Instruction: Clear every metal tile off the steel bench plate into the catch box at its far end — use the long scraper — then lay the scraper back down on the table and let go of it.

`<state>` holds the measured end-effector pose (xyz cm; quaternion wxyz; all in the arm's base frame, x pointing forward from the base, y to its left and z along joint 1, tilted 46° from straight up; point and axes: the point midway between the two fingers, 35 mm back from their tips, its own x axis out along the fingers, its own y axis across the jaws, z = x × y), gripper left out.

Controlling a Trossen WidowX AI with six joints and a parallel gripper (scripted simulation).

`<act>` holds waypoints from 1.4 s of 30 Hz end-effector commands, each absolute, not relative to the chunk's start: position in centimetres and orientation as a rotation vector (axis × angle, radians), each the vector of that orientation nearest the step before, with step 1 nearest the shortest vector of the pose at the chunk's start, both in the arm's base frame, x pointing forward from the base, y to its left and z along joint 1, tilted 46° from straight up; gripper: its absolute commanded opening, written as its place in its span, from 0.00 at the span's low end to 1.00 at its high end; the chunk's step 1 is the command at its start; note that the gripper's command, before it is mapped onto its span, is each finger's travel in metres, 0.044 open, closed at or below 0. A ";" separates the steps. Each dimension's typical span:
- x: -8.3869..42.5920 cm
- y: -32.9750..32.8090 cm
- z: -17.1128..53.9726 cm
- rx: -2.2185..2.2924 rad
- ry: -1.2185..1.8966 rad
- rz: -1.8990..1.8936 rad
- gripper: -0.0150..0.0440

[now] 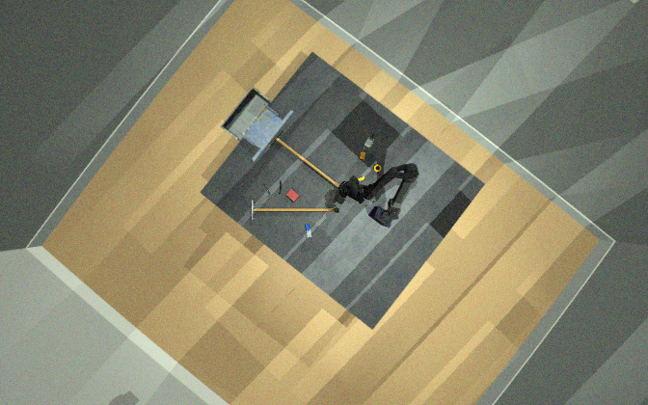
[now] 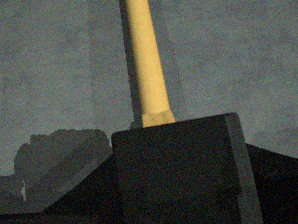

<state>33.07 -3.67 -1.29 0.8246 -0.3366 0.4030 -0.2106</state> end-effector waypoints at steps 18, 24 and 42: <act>32.9 -3.6 -1.0 -0.710 0.857 -0.453 0.25; 32.8 -3.6 -1.0 -0.708 0.857 -0.454 0.25; 32.7 -3.7 -1.3 -0.711 0.863 -0.453 0.61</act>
